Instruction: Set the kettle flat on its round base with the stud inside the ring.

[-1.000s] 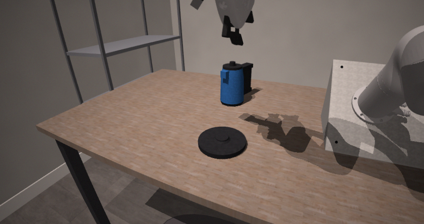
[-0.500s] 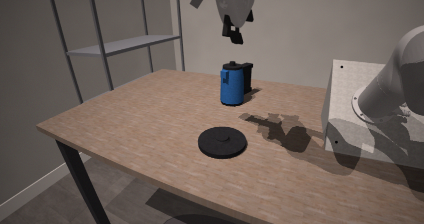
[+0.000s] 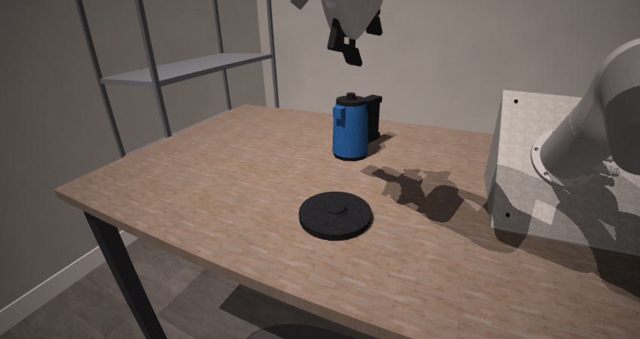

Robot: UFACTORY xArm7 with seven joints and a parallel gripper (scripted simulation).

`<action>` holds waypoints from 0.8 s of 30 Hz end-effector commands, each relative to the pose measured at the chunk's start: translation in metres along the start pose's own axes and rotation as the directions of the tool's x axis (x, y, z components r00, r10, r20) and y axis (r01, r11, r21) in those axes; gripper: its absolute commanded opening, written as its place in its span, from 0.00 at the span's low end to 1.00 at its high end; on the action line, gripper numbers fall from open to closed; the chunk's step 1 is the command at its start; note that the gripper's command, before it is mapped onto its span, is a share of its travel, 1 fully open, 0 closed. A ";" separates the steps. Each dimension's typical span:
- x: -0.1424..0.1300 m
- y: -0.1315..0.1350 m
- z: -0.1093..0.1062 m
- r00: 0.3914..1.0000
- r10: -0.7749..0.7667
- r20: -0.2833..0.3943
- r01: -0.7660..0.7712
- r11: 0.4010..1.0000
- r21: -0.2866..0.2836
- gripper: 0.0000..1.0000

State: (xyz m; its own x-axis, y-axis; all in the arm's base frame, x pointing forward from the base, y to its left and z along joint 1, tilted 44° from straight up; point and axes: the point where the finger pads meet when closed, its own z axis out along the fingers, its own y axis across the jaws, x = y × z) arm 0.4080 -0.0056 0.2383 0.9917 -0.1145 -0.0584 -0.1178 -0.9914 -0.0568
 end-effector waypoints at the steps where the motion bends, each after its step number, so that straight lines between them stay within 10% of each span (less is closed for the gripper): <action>1: 0.009 0.007 0.007 0.994 0.097 0.045 -0.099 0.994 0.045 0.81; 10: 0.028 0.021 0.025 0.946 0.288 0.152 -0.306 0.946 0.112 0.81; 24: 0.067 0.057 0.068 0.714 0.595 0.369 -0.675 0.725 0.137 0.81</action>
State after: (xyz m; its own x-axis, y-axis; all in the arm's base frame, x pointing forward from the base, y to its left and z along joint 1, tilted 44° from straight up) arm 0.4540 -0.0526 0.1764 0.7154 -0.5904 -0.3737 -0.6759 -0.7204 -0.1557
